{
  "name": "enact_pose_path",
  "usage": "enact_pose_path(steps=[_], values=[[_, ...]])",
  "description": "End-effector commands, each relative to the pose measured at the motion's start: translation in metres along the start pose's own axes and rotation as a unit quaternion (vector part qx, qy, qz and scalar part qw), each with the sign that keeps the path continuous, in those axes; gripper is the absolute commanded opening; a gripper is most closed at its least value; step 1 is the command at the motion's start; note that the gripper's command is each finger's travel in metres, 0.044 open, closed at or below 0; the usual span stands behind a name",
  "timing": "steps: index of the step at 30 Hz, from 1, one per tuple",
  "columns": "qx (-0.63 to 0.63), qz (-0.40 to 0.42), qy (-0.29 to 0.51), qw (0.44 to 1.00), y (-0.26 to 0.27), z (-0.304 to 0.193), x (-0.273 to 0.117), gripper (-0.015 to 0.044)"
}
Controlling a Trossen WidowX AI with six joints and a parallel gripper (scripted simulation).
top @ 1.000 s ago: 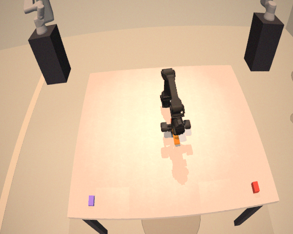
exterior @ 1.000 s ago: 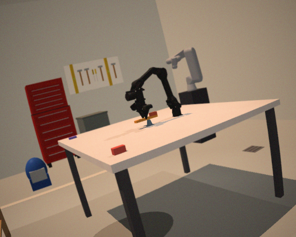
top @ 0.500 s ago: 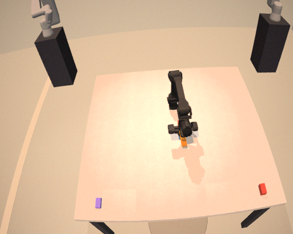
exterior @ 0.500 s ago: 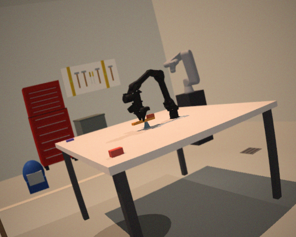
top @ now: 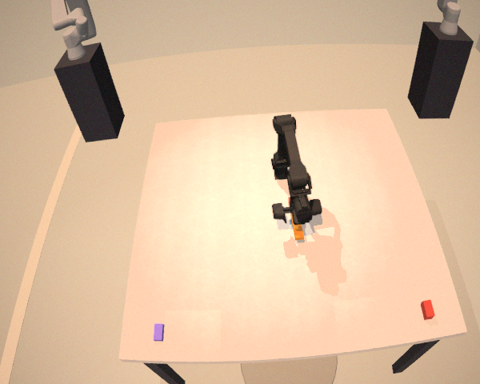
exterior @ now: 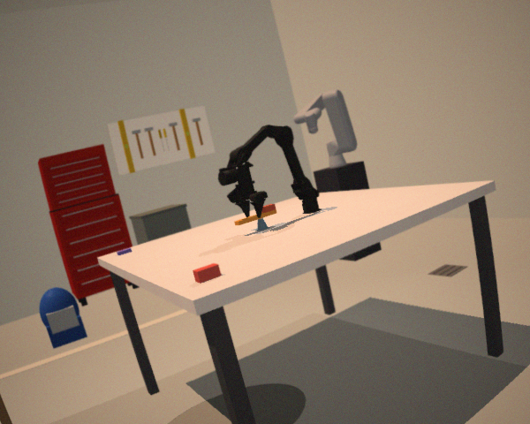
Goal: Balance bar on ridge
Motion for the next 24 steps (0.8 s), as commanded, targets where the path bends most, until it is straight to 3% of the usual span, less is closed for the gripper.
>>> enact_pose_path(steps=[1,11,24], values=[[0.0,0.0,0.0,1.0,0.0,0.0,0.0,0.044],[0.0,0.0,0.0,1.0,0.0,0.0,-0.098,0.044],[0.0,0.0,0.0,1.0,0.0,0.0,-0.1,0.044]])
Point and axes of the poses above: the point midway between the two fingers, 35 mm back from their tips, its own x axis out along the fingers, its own y axis across the jaws, z = x × y, the point moved 6 cm from there along -x, back along the fingers, and after that the axes turned 11 degrees about -x, right-handed, at the moved point
